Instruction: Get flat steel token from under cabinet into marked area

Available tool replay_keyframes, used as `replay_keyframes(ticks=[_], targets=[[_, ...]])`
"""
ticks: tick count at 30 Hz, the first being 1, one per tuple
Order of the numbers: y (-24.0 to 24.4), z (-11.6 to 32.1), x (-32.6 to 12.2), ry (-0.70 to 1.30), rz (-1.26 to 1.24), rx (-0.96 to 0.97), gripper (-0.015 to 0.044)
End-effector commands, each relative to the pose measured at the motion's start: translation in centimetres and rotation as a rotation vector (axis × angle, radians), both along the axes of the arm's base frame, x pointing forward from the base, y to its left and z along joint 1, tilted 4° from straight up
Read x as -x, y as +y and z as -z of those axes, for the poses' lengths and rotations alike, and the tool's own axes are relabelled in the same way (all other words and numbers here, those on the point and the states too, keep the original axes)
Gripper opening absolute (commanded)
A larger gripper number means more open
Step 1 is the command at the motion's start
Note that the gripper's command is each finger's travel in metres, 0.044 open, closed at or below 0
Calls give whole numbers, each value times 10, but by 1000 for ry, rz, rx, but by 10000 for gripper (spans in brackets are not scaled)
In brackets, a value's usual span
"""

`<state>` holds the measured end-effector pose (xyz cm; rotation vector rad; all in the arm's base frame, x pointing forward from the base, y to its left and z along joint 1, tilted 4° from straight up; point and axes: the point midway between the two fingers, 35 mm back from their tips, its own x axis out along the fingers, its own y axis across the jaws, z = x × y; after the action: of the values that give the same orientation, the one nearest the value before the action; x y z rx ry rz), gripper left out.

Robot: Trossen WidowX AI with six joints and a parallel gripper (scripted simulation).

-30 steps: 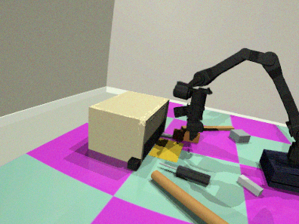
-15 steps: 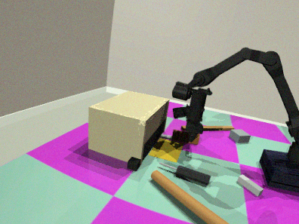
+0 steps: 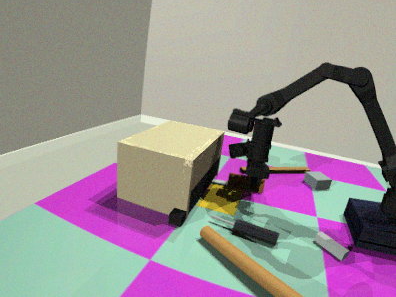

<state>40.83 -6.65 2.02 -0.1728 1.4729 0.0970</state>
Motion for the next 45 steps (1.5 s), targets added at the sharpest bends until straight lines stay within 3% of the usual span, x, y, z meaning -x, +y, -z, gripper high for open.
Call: replay_keyframes(ticks=[1,45], targets=[[2,1,2,-1,0,-9,0],[-9,6,45,2,0,-8,0]])
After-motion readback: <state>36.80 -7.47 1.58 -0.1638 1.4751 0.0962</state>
